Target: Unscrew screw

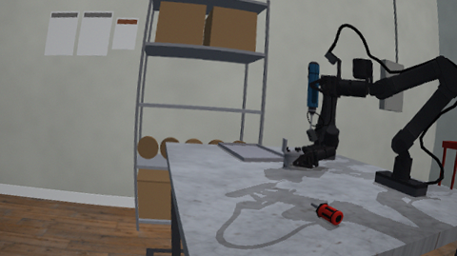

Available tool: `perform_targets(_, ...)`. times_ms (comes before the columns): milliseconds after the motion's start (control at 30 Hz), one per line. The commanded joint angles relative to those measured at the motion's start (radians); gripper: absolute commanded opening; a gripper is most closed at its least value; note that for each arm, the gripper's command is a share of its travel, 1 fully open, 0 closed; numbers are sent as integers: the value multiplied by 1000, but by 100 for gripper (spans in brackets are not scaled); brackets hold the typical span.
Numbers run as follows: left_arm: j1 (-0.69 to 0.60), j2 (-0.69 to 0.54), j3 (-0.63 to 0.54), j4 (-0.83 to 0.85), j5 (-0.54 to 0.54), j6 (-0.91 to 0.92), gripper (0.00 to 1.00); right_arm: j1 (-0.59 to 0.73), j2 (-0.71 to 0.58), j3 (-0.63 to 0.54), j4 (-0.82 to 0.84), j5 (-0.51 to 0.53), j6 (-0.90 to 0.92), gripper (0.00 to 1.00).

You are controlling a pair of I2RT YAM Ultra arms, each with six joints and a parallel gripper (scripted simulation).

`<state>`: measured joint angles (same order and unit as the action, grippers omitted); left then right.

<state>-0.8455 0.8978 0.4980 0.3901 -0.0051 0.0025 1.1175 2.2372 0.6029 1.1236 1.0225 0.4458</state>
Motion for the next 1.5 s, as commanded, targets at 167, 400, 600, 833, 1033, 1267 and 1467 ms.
perform_targets(167, 1, -45, 30, 82, -6, -7, 42, -1, -6, 3, 2, 1, 1, 59)
perform_targets(400, 1, -46, 31, 80, -6, -7, 42, -1, -6, 3, 2, 1, 1, 59)
perform_targets(600, 2, 23, 44, 100, -6, -7, 42, -1, -6, 3, 2, 1, 1, 59)
perform_targets(833, 3, 55, 54, 122, -5, -7, 42, -1, -6, 3, 2, 1, 1, 59)
perform_targets(1033, 3, 67, 58, 130, -5, -7, 42, -1, -6, 3, 2, 1, 1, 59)
perform_targets(1267, 4, 115, 78, 157, -4, -7, 42, -1, -6, 3, 2, 1, 1, 59)
perform_targets(1467, 4, 137, 88, 171, -4, -7, 42, -1, -6, 3, 2, 1, 1, 59)
